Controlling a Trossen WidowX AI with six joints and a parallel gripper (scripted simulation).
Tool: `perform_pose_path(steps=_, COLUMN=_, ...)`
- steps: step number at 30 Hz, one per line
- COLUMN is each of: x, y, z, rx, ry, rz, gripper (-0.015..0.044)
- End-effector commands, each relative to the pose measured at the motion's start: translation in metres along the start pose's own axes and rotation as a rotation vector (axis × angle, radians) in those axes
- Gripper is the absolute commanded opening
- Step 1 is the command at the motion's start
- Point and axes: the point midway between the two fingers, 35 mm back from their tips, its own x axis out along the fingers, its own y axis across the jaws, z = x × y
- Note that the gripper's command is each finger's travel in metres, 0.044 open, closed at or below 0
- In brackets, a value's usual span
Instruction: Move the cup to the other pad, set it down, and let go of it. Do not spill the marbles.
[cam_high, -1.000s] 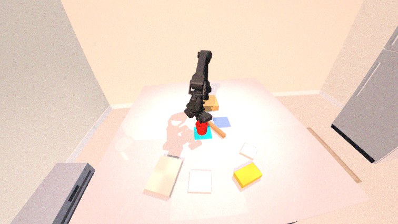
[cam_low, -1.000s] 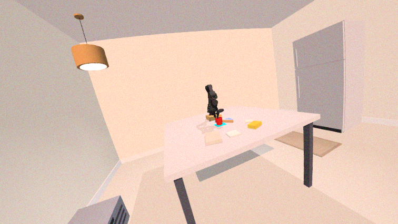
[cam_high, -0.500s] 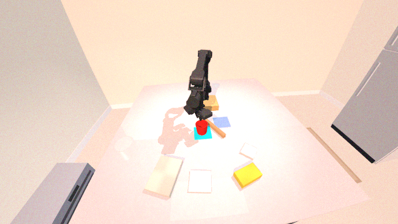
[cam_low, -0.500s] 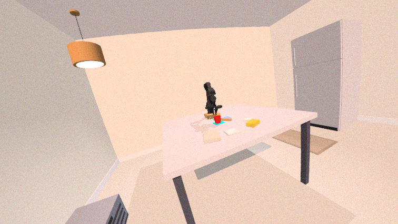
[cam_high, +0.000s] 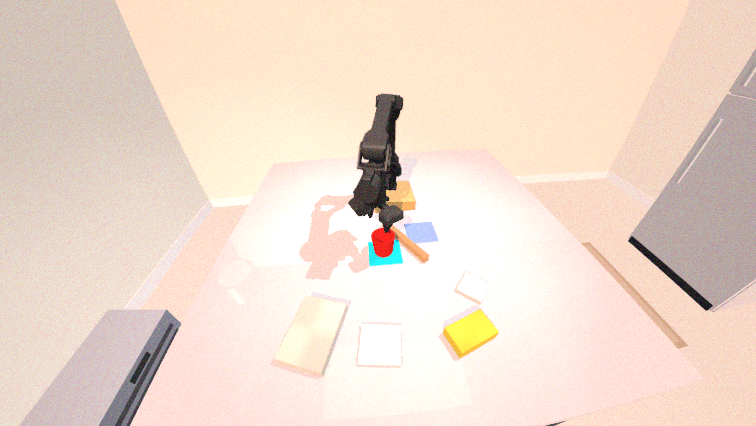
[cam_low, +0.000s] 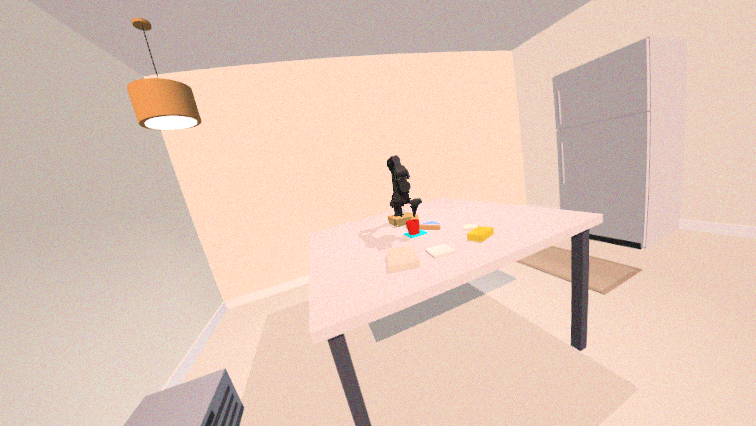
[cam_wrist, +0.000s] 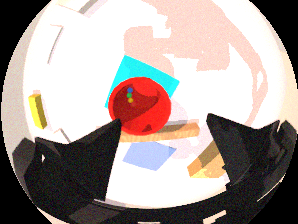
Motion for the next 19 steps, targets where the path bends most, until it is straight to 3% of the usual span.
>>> perform_pose_path(steps=1, x=-0.013, y=0.002, z=0.002, rx=-0.003, ry=-0.006, rz=0.006, gripper=0.0440)
perform_pose_path(steps=13, x=-0.054, y=0.001, z=0.001, rx=-0.006, ry=-0.008, rz=0.007, gripper=0.0440)
perform_pose_path(steps=19, x=-0.052, y=0.001, z=0.001, rx=-0.002, ry=-0.008, rz=0.008, gripper=0.0440)
